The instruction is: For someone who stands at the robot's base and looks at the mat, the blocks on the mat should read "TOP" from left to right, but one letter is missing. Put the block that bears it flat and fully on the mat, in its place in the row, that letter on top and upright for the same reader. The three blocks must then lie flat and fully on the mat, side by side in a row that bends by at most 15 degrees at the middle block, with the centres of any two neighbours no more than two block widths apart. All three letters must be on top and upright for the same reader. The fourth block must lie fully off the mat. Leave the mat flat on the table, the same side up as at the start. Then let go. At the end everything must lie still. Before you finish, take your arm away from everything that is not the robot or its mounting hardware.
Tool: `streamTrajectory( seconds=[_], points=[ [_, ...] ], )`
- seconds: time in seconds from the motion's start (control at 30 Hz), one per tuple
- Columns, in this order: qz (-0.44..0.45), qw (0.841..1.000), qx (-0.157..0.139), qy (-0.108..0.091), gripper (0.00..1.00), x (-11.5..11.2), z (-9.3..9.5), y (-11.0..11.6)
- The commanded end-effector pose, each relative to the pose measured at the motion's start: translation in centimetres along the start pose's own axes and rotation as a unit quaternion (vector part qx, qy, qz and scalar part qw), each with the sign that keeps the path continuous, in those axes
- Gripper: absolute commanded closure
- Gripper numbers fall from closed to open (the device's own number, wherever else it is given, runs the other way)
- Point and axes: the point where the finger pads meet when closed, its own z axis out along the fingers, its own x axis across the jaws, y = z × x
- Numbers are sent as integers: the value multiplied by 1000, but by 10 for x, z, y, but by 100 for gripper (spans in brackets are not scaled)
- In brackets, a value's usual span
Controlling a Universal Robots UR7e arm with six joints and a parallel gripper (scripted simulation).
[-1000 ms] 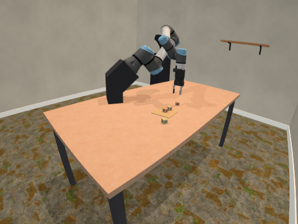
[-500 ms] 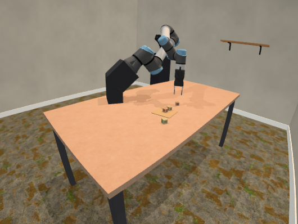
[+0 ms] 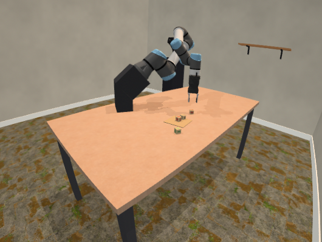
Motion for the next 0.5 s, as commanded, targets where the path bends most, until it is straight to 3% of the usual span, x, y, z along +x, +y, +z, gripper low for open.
streamTrajectory(
  seconds=[0.0, 0.47],
  points=[
    [-5, 1000, 0, 0, 0, 0, 0, 0],
    [-8, 1000, 0, 0, 0, -1, 0, 0]
  ],
)
